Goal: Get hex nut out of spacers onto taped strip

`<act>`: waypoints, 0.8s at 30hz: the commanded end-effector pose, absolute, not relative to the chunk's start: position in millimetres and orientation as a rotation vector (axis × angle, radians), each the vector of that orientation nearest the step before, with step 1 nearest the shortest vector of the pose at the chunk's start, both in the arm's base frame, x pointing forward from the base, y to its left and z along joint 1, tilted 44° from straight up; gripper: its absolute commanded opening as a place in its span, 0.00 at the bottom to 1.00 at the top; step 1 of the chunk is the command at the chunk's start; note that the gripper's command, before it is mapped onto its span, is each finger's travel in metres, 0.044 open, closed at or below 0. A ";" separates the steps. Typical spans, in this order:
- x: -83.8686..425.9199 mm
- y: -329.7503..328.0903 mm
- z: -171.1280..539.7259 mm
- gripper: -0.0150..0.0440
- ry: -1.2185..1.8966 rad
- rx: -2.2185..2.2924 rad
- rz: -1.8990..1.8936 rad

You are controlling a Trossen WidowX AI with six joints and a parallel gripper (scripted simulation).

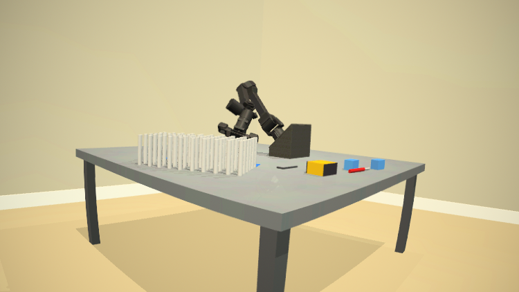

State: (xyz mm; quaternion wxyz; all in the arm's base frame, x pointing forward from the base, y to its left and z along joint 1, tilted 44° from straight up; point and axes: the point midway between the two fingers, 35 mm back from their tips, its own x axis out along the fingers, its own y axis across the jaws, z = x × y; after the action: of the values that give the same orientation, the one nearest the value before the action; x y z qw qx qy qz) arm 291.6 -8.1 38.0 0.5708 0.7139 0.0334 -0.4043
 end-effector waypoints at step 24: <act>304.7 -1.3 37.4 0.25 0.070 1.690 -0.939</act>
State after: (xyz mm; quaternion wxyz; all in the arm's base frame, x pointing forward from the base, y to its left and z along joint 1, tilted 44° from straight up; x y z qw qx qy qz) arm 300.4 -3.3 34.7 0.5706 0.7141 0.0334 -0.4042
